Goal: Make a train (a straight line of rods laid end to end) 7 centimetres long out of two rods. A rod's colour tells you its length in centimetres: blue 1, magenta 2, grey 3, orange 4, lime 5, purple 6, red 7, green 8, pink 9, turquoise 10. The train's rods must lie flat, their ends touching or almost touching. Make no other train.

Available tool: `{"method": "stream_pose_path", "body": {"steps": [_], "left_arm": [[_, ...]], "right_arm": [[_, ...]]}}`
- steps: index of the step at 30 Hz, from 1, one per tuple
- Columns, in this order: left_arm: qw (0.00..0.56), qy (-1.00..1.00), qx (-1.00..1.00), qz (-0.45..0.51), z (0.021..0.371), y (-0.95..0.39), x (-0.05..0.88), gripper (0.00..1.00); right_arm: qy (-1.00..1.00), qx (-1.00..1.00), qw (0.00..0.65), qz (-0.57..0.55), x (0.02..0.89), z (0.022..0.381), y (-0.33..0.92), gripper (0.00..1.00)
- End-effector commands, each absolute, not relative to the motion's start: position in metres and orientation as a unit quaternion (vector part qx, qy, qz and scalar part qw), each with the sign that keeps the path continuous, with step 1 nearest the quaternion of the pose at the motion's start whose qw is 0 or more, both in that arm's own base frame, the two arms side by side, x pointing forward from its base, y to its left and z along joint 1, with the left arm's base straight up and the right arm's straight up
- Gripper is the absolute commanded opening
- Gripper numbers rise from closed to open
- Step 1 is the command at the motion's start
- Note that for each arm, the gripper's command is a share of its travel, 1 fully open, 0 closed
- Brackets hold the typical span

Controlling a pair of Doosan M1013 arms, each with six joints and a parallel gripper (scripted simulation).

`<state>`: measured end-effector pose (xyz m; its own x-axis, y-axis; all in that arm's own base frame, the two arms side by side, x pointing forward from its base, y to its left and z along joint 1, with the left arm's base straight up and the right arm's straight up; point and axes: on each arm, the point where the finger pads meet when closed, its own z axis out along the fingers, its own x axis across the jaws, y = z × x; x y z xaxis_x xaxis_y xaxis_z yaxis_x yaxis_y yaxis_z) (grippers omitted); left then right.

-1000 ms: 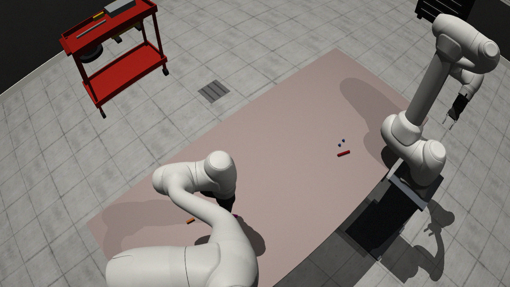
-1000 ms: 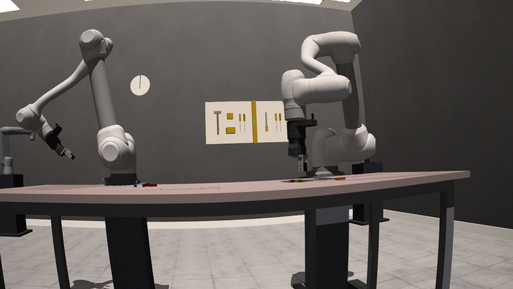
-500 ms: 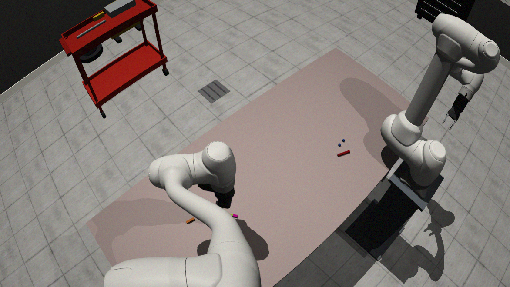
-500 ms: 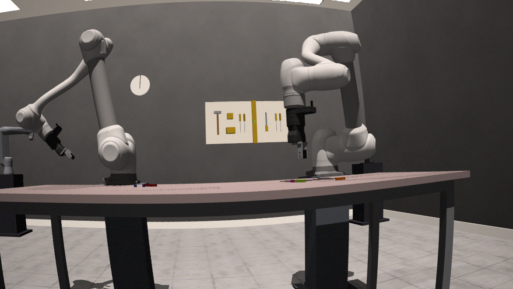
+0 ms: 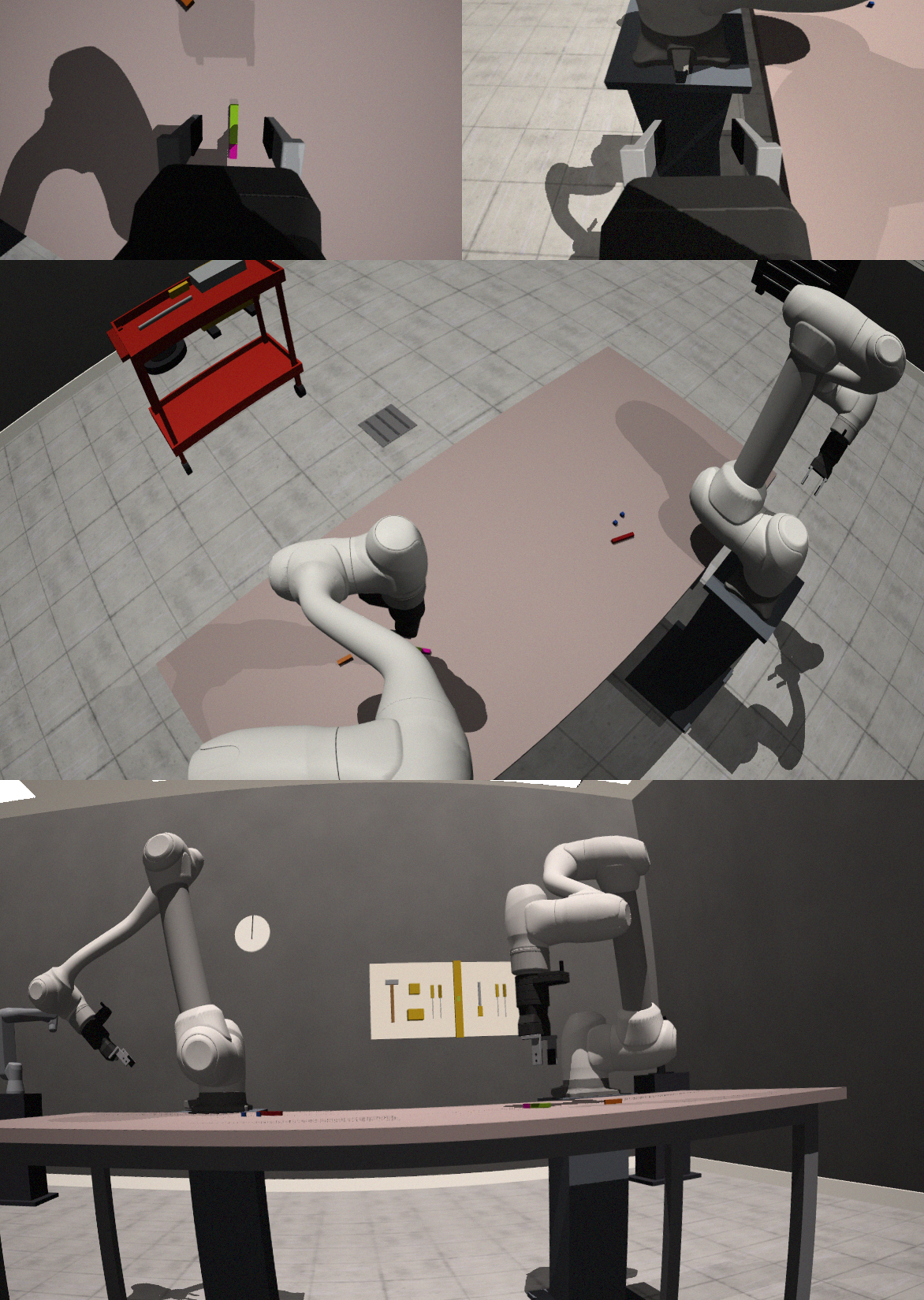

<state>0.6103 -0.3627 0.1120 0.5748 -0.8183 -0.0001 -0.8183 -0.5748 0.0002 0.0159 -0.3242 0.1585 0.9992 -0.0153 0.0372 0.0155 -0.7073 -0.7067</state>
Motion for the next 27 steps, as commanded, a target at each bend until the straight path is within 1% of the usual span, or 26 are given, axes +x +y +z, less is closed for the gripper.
{"method": "stream_pose_path", "body": {"steps": [1, 14, 18, 25, 27], "left_arm": [[0.000, -0.461, 0.887, 0.001, 0.113, -0.363, 0.611, 1.00], [0.000, -0.461, 0.887, 0.001, 0.118, -0.363, 0.611, 1.00], [0.000, -0.461, 0.887, 0.001, 0.131, -0.363, 0.611, 1.00], [0.000, -0.461, 0.887, 0.001, 0.168, -0.363, 0.611, 1.00], [0.000, -0.461, 0.887, 0.001, 0.168, -0.363, 0.611, 1.00]], "right_arm": [[0.000, -0.924, 0.382, -0.020, 0.016, 0.159, -0.324, 1.00], [0.000, -0.924, 0.382, -0.020, 0.016, 0.159, -0.324, 1.00], [0.000, -0.924, 0.382, -0.020, 0.016, 0.159, -0.324, 1.00], [0.000, -0.924, 0.382, -0.020, 0.016, 0.159, -0.324, 1.00], [0.000, -0.924, 0.382, -0.020, 0.016, 0.159, -0.324, 1.00]]}}
